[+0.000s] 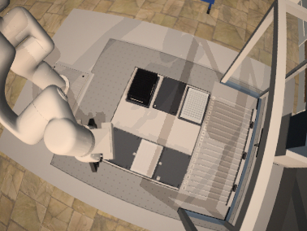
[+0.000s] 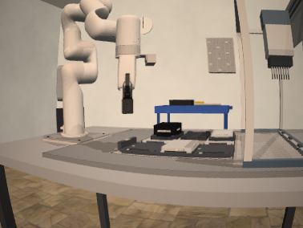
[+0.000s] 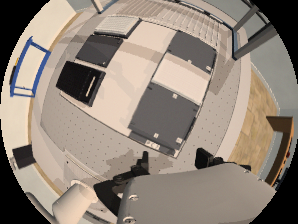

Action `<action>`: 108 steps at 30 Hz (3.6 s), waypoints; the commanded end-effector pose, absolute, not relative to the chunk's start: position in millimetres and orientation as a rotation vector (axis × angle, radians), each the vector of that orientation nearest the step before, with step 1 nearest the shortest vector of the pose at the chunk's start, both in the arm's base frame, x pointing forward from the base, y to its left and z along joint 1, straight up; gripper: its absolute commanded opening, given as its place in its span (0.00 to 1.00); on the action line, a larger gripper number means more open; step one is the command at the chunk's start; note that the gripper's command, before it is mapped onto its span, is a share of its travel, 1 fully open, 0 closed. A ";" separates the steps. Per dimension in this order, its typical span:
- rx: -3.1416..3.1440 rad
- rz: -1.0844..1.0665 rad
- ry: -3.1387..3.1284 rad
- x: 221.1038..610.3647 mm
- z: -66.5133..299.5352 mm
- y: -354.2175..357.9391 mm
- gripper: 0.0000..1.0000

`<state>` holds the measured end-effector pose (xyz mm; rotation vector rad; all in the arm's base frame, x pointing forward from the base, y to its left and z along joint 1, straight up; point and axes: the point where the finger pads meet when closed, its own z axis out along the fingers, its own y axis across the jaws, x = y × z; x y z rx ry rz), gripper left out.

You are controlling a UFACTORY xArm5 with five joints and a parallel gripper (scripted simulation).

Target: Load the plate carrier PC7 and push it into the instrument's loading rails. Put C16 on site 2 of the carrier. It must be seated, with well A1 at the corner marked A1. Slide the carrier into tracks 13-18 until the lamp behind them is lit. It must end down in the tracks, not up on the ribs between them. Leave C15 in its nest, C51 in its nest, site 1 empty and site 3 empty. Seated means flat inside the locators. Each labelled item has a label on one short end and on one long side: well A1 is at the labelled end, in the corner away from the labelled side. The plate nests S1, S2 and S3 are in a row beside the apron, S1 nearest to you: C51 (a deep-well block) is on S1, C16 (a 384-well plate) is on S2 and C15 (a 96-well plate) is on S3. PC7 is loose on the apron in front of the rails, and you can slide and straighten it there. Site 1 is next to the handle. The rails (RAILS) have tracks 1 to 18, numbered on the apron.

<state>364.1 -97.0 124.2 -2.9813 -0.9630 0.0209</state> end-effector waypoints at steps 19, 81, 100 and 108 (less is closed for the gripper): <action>-3.133 -0.012 -0.271 317.0 127.8 -81.2 0.81; -3.132 -0.012 -0.271 317.2 45.9 -81.9 0.81; -3.132 -0.012 -0.271 317.3 38.0 -81.9 0.81; -3.132 -0.011 -0.271 317.3 33.9 -82.0 0.81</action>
